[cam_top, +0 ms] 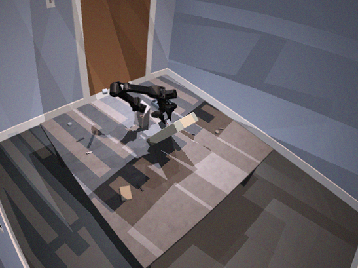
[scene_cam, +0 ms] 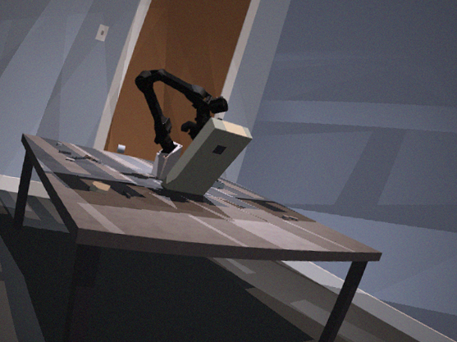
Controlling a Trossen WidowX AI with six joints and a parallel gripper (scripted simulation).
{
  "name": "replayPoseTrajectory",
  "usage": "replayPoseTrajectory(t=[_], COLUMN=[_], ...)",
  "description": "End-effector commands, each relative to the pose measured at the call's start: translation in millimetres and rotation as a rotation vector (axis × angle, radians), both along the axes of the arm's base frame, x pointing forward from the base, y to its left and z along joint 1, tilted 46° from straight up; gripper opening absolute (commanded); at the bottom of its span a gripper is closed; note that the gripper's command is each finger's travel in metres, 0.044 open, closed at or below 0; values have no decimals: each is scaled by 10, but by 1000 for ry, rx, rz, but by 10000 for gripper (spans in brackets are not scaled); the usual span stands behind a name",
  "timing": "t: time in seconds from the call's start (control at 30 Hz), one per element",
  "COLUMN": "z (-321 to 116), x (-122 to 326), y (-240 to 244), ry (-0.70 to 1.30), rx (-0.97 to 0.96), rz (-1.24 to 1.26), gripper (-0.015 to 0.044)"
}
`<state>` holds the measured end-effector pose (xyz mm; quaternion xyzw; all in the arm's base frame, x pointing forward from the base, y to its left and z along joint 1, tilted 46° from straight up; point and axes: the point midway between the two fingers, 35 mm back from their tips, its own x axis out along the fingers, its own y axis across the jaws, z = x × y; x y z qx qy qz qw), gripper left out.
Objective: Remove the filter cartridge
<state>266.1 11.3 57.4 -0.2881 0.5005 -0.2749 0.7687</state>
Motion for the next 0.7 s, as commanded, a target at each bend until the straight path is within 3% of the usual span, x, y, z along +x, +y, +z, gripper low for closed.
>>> replayPoseTrajectory(t=[0.0,0.67], z=[70,592], x=[73,-203], y=[53,728], ry=[-16,-12], rx=[1,3], rz=[2,2], gripper=[0,0])
